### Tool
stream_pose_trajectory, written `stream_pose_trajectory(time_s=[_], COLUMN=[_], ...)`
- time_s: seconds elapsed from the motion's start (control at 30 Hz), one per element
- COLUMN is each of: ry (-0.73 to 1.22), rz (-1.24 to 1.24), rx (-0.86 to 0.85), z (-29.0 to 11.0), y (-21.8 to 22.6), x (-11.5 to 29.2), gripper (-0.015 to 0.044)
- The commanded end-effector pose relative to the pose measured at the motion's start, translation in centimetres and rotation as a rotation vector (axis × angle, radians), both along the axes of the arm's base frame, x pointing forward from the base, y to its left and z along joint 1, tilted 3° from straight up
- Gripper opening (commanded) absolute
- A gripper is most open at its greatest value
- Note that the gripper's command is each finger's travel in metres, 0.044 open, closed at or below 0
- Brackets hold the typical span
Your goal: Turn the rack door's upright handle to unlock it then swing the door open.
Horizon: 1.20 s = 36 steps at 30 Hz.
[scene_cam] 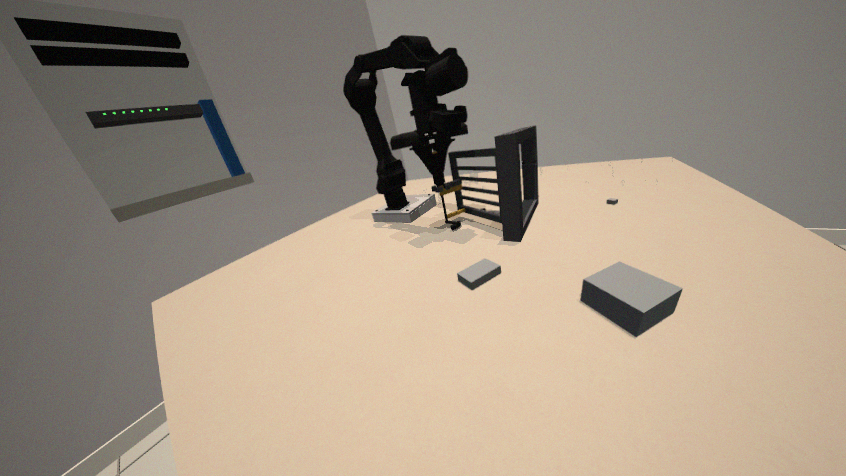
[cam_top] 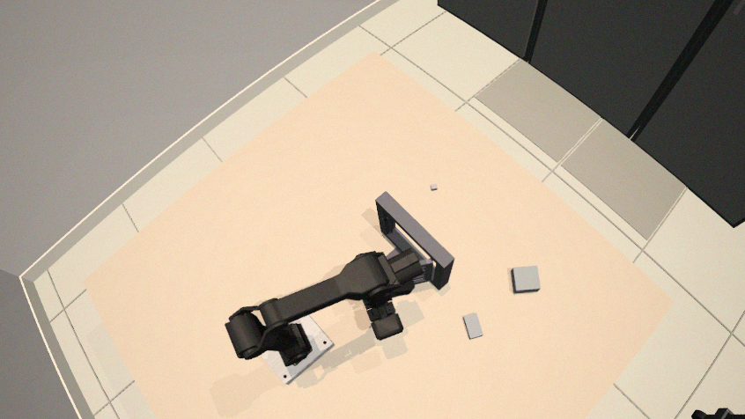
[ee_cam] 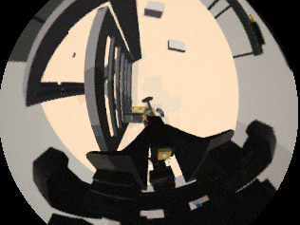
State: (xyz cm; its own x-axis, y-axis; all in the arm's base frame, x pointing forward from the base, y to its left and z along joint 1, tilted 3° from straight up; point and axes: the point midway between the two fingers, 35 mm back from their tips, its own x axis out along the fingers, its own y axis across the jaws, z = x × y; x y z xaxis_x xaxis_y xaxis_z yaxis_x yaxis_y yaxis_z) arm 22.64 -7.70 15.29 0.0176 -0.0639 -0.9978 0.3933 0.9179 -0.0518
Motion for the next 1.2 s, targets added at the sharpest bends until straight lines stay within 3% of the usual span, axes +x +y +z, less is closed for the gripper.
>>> stream_pose_trajectory(time_s=[0.0,1.17], ry=[-0.003,0.028], rz=[0.07,0.533], rx=[0.001,-0.015], z=[0.1,0.6], y=[-0.7,-7.9], x=[0.0,0.5], gripper=[0.0013,0.0013])
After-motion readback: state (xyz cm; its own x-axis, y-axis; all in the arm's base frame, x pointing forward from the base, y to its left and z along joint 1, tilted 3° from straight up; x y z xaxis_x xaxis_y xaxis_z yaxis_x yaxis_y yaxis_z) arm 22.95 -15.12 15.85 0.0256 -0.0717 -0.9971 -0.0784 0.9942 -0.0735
